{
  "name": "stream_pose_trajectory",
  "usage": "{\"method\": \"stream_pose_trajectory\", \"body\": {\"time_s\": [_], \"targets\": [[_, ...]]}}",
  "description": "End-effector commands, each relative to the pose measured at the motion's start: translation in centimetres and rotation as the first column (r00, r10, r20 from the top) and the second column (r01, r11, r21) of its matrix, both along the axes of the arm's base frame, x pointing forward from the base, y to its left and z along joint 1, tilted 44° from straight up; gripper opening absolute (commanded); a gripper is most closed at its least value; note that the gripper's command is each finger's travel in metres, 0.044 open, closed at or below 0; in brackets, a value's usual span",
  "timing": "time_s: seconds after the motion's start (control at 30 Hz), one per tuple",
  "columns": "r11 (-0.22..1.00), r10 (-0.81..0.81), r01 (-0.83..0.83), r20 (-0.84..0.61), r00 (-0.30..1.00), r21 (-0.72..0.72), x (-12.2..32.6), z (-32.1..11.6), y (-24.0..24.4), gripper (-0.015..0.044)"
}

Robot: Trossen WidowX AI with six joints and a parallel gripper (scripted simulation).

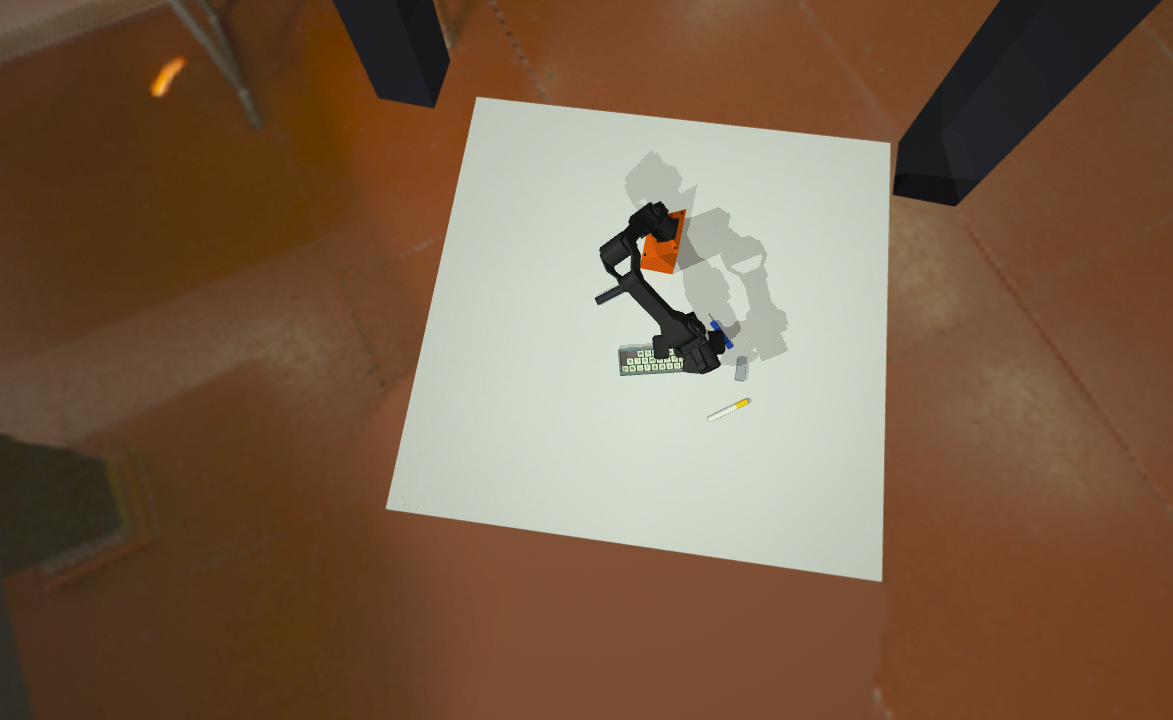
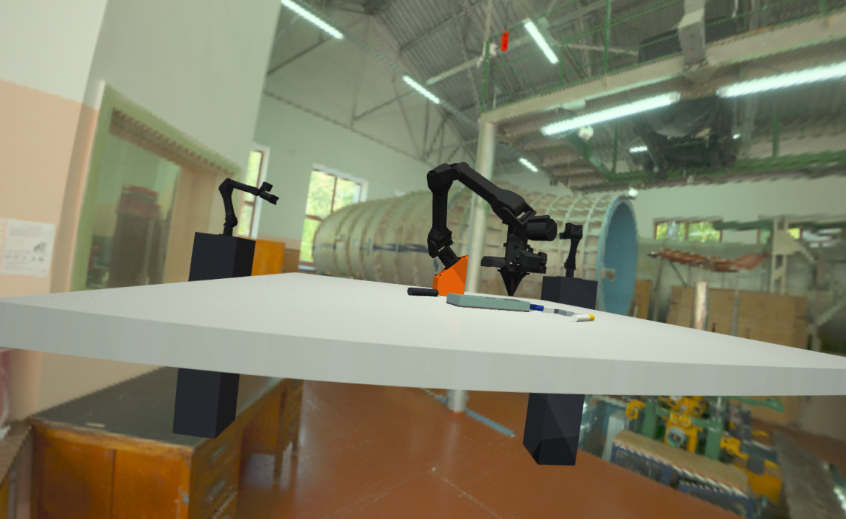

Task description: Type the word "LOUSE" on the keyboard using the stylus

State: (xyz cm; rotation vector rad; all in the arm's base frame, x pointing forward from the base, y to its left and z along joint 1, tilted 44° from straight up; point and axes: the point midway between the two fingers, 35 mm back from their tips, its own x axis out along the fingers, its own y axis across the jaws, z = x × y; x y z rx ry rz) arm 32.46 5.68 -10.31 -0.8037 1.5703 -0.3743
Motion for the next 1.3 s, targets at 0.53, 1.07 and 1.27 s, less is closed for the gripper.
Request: {"method": "stream_pose_trajectory", "body": {"time_s": [0.53, 1.07, 1.27], "targets": [[1.0, 0.0, 0.0, 0.018, 1.0, -0.008, 2.4, 5.0, -4.8, 0.0], [1.0, 0.0, 0.0, 0.018, 1.0, -0.012, 4.3, 9.7, -9.8, 0.0], [1.0, 0.0, 0.0, 0.018, 1.0, -0.012, 4.3, 9.7, -9.8, 0.0]]}}
